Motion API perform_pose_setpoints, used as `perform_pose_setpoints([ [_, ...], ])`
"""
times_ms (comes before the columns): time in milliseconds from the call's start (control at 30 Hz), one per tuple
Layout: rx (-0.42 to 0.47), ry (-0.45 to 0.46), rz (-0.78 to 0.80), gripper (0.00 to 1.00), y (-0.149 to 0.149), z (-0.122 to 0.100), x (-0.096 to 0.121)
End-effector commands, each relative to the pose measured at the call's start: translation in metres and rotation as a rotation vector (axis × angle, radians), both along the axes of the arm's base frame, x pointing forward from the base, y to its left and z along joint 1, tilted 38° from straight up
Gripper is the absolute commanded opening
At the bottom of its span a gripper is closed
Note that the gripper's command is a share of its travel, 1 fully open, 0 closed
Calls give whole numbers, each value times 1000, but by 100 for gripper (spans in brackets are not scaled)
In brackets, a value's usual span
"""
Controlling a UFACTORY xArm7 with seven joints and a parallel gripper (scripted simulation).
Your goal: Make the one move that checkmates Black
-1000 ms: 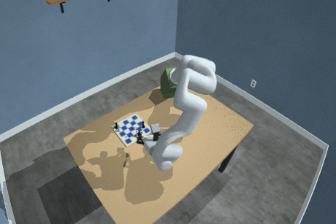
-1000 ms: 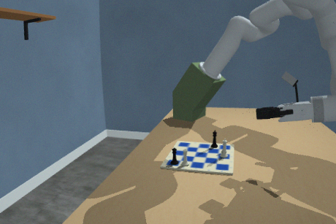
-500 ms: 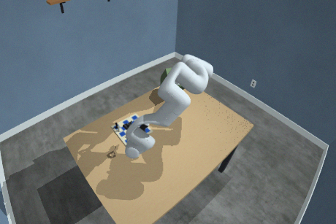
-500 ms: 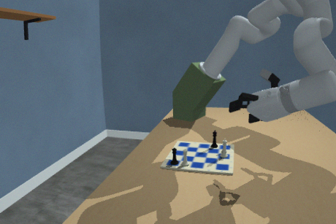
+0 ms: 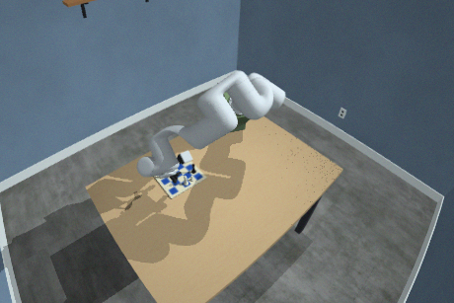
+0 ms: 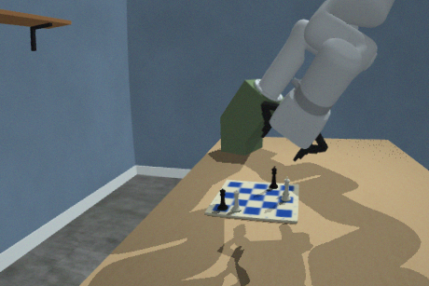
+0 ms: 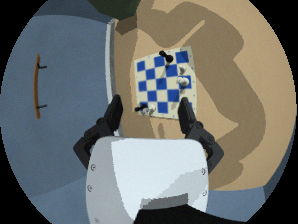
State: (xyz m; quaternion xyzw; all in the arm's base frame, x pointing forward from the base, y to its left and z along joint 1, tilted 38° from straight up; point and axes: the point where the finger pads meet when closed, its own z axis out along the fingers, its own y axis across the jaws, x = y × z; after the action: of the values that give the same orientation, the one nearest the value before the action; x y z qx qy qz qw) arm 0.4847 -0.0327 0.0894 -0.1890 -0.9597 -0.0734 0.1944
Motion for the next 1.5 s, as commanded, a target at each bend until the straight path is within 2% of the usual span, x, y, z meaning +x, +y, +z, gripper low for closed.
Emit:
perform_pose_setpoints([
  [0, 64, -68, -216, 100, -19, -9, 4],
  [33, 64, -68, -216, 100, -19, -9, 4],
  [67, 99, -96, -346, 100, -31, -15, 6],
  [233, 140, -131, -492, 100, -41, -20, 7],
  [267, 163, -149, -582, 100, -51, -24, 9],
  [400, 192, -173, -688, 100, -59, -28, 10],
  [500, 233, -206, -839, 100, -73, -35, 13],
  [600, 233, -206, -839, 100, -73, -35, 13],
  [667, 263, -231, -952, 100, -84, -40, 15],
  [800, 291, -252, -1051, 100, -93, -44, 16],
  [1467, 300, -260, -1090, 100, -96, -46, 17],
])
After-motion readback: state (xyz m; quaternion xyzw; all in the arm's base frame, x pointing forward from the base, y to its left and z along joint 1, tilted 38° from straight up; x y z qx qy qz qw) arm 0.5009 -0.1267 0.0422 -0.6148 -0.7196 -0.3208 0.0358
